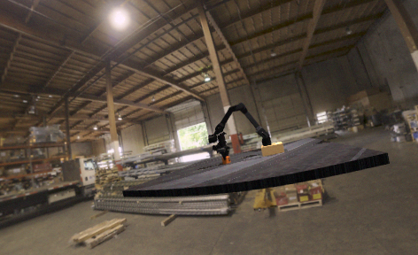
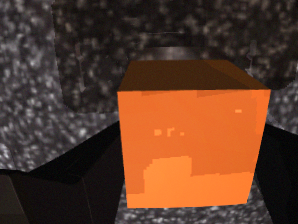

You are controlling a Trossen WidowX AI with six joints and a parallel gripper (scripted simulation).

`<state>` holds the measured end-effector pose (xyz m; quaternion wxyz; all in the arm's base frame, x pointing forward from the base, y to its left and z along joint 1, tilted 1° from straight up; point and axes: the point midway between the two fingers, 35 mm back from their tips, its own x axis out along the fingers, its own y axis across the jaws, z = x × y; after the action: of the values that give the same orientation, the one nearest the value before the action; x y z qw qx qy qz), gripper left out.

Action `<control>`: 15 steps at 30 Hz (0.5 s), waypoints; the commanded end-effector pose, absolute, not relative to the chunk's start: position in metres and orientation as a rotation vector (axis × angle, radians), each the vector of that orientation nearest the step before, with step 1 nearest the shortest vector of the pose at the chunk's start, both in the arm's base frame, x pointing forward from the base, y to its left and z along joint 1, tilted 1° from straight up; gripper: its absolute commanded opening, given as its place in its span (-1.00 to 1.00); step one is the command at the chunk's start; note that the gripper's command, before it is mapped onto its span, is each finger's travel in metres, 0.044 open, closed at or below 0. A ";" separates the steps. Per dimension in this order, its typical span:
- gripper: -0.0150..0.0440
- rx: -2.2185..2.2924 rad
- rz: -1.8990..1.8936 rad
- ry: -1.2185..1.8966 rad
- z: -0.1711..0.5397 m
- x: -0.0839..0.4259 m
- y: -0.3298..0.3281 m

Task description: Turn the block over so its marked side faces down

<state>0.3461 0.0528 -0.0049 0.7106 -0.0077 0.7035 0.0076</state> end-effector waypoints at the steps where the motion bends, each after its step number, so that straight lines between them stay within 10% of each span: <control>1: 0.08 -0.021 0.023 1.561 -0.005 0.346 0.053; 15: -0.49 -0.021 0.023 1.561 0.014 0.346 0.053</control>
<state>0.3442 0.0525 -0.0019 0.7070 -0.0083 0.7072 0.0071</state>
